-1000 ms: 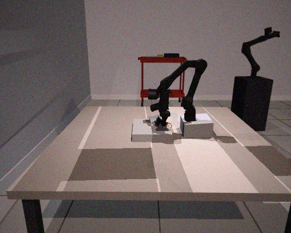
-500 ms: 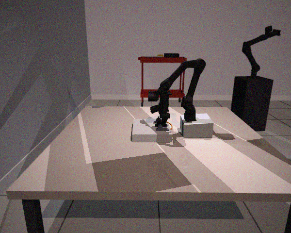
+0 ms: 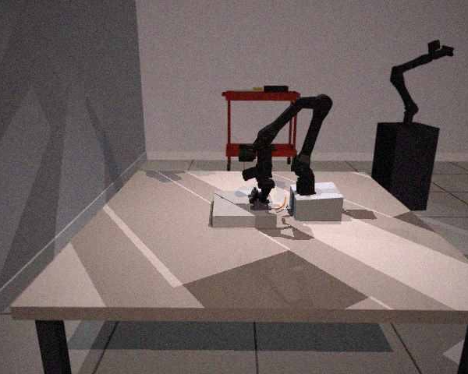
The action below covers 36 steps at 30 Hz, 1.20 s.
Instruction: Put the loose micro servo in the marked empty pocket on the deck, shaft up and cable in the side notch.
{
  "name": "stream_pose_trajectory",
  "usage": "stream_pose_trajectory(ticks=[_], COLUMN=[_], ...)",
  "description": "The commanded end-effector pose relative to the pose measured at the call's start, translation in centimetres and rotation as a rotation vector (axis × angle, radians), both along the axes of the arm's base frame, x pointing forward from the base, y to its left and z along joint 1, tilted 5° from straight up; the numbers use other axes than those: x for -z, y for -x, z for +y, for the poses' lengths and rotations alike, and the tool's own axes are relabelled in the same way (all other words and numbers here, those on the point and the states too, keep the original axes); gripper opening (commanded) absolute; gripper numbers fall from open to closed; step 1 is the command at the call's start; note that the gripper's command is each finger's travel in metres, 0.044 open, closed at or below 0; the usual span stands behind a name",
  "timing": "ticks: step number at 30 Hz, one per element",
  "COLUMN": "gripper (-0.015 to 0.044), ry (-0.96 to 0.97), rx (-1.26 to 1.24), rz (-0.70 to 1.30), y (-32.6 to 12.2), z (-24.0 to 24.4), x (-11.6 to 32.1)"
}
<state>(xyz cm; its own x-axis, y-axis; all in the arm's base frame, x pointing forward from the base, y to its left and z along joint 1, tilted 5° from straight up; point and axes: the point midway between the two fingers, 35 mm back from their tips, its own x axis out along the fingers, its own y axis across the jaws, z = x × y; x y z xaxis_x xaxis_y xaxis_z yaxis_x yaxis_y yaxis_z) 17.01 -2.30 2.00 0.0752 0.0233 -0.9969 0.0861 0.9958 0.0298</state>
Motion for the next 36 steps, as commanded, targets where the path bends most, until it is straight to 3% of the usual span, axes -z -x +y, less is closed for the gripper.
stream_pose_trajectory(ticks=[1,9,19,25,31,36], gripper=[0.0187,0.0187,0.044,0.044,0.044,0.044], ry=[0.002,0.002,0.004,0.003,0.003,0.003], rx=[0.001,0.001,0.003,0.001,0.0,-0.003], rz=[-0.018,-0.018,-0.02,-0.026,-0.027,-0.028], y=[0.2,0.3,-5.8,-10.3,-10.3,-8.9], z=[-0.1,-0.1,-0.8,-1.2,-1.2,-1.2], x=[-2.5,-2.7,-7.2,-10.2,-10.5,-14.5])
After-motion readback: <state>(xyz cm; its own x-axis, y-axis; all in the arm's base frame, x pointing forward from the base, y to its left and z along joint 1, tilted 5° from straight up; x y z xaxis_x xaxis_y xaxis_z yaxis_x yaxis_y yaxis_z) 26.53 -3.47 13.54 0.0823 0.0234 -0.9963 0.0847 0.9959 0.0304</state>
